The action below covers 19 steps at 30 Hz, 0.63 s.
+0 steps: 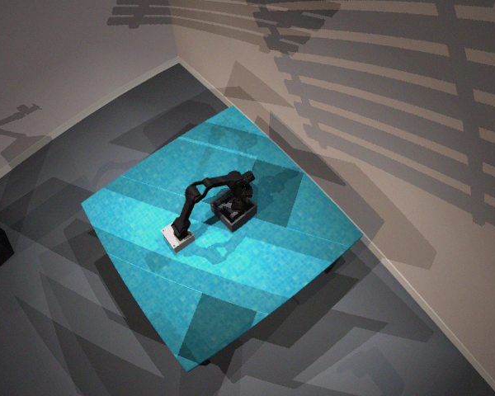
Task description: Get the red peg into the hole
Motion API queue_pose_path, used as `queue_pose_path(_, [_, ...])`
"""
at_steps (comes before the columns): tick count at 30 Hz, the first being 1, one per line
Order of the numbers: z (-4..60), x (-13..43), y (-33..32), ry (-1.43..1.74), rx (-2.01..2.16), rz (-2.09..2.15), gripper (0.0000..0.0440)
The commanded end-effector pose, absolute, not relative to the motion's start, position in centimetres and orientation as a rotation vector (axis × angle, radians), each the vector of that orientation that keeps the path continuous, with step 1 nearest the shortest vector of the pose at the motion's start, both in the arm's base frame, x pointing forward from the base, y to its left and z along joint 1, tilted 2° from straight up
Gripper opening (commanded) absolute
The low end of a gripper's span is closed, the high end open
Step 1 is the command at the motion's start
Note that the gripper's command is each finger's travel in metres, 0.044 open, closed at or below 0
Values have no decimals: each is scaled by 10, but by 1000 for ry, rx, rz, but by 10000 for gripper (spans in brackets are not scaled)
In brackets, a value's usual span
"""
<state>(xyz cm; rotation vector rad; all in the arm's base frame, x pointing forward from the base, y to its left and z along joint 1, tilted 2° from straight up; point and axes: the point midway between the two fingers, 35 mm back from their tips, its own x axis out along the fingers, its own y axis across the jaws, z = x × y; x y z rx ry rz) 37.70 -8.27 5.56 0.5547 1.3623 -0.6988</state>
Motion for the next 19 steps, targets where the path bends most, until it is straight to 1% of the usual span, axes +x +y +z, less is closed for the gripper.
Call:
queue_pose_path(1, [62, 393, -81, 1345, 583, -656, 440])
queue_pose_path(12, [84, 438, -70, 1280, 616, -531, 440])
queue_pose_path(19, [85, 438, -70, 1278, 616, -530, 440])
